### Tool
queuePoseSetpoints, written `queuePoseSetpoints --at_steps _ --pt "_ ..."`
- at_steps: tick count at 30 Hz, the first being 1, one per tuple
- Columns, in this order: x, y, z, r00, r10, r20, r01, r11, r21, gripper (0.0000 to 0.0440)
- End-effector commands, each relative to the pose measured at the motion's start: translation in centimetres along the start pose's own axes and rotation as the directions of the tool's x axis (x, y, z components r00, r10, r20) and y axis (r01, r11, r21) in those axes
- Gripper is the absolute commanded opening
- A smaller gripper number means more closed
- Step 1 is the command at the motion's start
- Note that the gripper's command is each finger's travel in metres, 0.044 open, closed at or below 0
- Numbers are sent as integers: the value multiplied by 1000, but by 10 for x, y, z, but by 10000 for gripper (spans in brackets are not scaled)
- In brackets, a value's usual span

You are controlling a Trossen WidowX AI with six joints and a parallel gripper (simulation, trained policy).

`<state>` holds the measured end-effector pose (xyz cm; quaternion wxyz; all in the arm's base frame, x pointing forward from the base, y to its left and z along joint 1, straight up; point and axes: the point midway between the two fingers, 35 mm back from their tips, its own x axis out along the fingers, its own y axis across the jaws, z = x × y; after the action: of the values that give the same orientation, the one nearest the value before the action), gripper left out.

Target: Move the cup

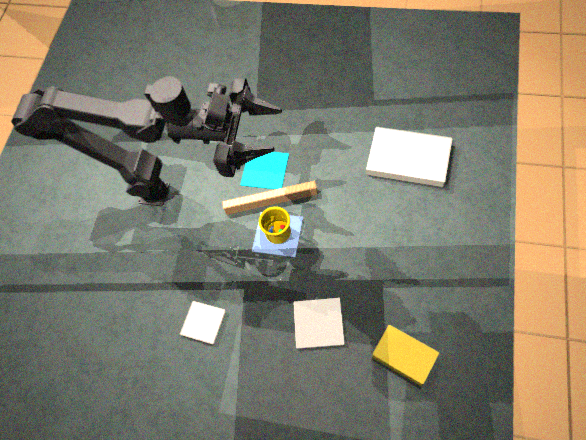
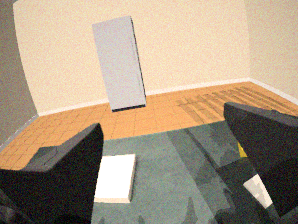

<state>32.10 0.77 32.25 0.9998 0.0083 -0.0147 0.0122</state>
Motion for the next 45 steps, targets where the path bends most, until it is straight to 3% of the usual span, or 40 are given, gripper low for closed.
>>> queuePoseSetpoints --at_steps 1,13,19,28,45 --pt "0 0 -1 1000 -2 -5 2 1000 2 374" --pt "5 10 -17 991 5 -132 1 999 41 66" --pt "9 20 -26 976 34 -216 -19 997 73 62" --pt "15 35 -36 938 69 -339 -29 992 119 107" --pt "21 53 -57 819 88 -567 11 985 169 96"
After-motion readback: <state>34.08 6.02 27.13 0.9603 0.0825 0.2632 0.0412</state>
